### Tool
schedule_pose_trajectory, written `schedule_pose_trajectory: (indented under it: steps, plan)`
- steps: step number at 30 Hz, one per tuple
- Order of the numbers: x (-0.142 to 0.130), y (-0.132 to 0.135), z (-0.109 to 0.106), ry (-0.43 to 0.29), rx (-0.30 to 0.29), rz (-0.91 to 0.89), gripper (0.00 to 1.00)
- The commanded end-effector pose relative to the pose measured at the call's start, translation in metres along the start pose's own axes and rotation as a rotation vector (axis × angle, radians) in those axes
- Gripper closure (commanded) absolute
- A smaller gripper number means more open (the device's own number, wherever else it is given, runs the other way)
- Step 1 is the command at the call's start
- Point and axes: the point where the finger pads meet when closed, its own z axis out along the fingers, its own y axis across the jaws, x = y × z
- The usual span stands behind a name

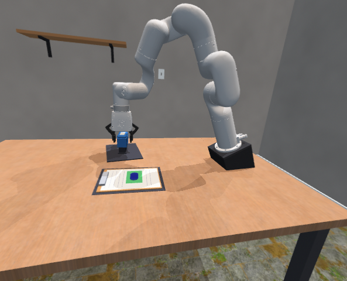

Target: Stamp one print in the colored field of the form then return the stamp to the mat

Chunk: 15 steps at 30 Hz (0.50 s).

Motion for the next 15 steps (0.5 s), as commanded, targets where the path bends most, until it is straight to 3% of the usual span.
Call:
schedule_pose_trajectory:
  steps: [1,6,15]
  plan:
    - [0.001,-0.001,-0.006,0.001,0.004,0.0,0.11]
    - [0.001,-0.001,-0.02,0.001,0.004,0.0,0.11]
    - [0.001,-0.001,-0.09,0.001,0.004,0.0,0.11]
